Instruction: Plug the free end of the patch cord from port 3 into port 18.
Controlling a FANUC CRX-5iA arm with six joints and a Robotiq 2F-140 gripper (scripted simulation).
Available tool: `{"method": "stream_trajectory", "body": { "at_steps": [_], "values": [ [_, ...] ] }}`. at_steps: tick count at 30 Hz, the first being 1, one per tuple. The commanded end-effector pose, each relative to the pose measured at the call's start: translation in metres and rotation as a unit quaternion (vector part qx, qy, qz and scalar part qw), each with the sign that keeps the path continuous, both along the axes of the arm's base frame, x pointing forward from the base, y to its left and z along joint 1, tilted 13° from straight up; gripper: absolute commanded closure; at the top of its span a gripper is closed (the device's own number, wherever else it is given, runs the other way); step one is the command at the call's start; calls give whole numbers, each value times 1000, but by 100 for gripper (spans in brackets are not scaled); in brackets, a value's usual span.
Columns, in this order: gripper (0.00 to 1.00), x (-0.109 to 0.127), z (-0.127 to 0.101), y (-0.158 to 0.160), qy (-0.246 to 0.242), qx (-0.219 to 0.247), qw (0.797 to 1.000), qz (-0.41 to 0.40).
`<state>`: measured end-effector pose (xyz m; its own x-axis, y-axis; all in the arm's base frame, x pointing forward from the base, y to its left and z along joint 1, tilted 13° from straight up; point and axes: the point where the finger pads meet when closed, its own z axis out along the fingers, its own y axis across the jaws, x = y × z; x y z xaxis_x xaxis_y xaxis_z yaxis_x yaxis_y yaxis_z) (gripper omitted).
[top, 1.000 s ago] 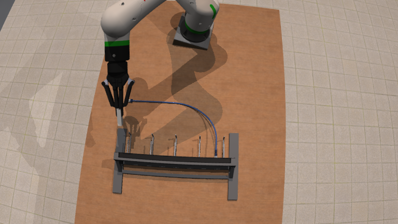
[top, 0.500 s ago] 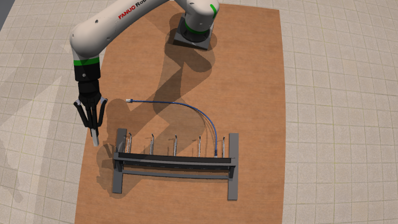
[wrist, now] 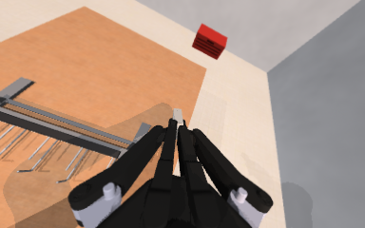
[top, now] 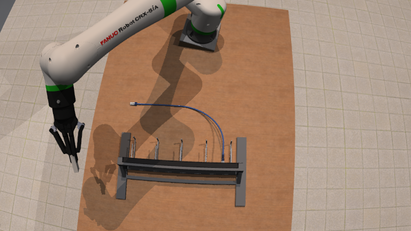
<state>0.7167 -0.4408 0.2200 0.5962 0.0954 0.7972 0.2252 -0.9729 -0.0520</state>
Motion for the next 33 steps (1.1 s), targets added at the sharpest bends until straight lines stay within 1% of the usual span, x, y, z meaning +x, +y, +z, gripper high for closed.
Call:
{"method": "stream_trajectory", "body": {
  "at_steps": [1, 6, 8, 11, 15, 18, 23, 25, 27, 33],
  "values": [
    [100, 34, 5, -25, 18, -20, 999, 32],
    [100, 61, 2, -45, 41, -65, 994, 75],
    [100, 61, 2, -45, 41, -65, 994, 75],
    [100, 65, -5, -48, 59, -95, 988, 109],
    [100, 59, -16, -44, 77, -125, 978, 145],
    [100, 46, -27, -37, 93, -150, 968, 178],
    [100, 7, -52, -14, 120, -191, 943, 243],
    [100, 7, -52, -14, 120, -191, 943, 243],
    [100, -17, -65, 0, 132, -208, 929, 276],
    [100, -60, -85, 23, 147, -231, 905, 326]
  ]
}}
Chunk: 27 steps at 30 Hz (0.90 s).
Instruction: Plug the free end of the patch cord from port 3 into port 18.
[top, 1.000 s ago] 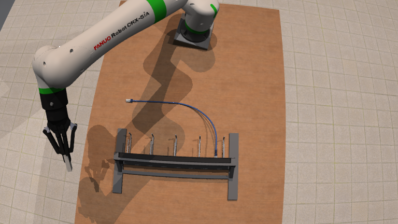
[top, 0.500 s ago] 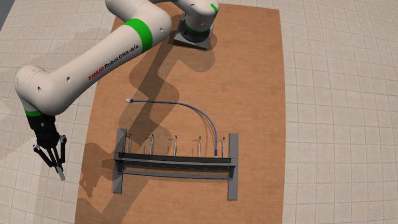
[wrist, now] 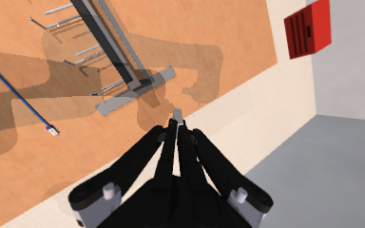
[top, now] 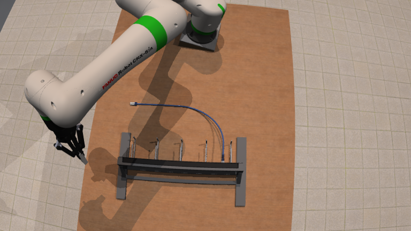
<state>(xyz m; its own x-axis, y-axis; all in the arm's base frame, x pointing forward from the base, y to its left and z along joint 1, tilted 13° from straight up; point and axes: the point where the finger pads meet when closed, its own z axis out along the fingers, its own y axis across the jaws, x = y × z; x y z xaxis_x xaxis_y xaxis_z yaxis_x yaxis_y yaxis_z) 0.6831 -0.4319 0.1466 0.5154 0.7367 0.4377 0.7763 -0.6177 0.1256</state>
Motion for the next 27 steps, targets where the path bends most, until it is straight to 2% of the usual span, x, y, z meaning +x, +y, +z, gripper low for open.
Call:
{"method": "stream_trajectory", "body": {
  "at_steps": [1, 7, 9, 11, 24, 26, 27],
  "values": [
    [100, -34, -15, 19, -4, -35, 999, 33],
    [100, -79, -34, 43, 14, -52, 995, 85],
    [100, -79, -34, 43, 14, -52, 995, 85],
    [100, -106, -45, 56, 23, -61, 991, 114],
    [100, -206, -82, 106, 54, -82, 971, 218],
    [100, -206, -82, 106, 54, -82, 971, 218],
    [100, -218, -86, 111, 57, -84, 968, 230]
  ]
}}
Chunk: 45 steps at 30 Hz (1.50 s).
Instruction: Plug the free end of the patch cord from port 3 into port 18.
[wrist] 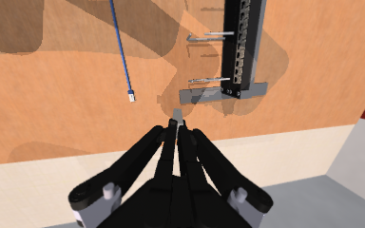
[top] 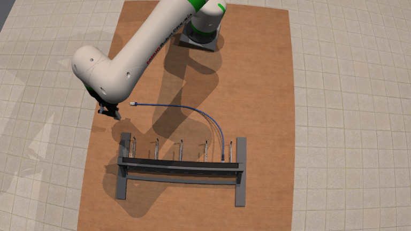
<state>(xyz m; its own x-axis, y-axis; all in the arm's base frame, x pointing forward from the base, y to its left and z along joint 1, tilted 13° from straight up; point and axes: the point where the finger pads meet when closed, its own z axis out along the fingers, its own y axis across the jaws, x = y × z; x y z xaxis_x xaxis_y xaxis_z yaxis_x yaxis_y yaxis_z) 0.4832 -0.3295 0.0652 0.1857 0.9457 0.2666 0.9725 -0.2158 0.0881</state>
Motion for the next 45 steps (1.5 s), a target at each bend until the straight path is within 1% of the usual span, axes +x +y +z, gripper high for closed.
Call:
{"method": "stream_trajectory", "body": {
  "at_steps": [1, 3, 7, 10, 13, 20, 45],
  "values": [
    [100, -29, -9, 14, 4, -10, 1000, 28],
    [100, -49, -16, 23, 10, -13, 999, 48],
    [100, -80, -26, 37, 18, -16, 997, 78],
    [100, -95, -31, 44, 23, -17, 995, 92],
    [100, -104, -34, 48, 25, -18, 994, 101],
    [100, -108, -35, 50, 26, -18, 994, 105],
    [100, -108, -35, 50, 26, -18, 994, 106]
  ]
}}
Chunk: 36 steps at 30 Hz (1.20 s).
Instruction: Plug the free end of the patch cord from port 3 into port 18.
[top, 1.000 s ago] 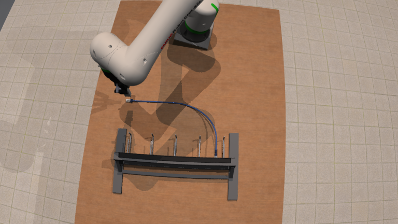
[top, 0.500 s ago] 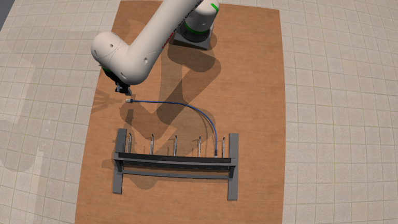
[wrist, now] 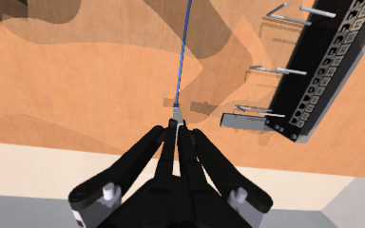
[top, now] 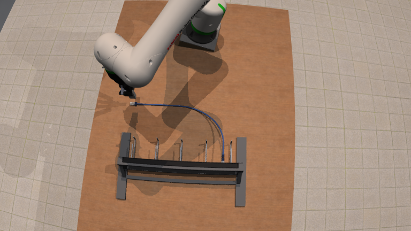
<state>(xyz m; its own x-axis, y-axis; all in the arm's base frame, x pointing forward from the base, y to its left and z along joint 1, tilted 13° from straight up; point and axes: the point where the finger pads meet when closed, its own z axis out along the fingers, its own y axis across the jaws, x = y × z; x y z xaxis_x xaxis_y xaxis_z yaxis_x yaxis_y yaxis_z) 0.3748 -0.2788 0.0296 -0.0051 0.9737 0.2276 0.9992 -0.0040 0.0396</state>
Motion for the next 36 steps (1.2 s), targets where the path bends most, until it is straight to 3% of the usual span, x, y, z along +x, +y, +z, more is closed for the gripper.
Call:
{"method": "stream_trajectory", "body": {
  "at_steps": [1, 14, 22, 29, 36],
  "values": [
    [100, 0, 0, 0, 0, 0, 1000, 0],
    [100, 0, 0, 0, 0, 0, 1000, -2],
    [100, 0, 0, 0, 11, 2, 999, -49],
    [100, 0, 0, -1, 44, 7, 981, -188],
    [100, 0, 0, -1, 73, 12, 947, -312]
  ]
}}
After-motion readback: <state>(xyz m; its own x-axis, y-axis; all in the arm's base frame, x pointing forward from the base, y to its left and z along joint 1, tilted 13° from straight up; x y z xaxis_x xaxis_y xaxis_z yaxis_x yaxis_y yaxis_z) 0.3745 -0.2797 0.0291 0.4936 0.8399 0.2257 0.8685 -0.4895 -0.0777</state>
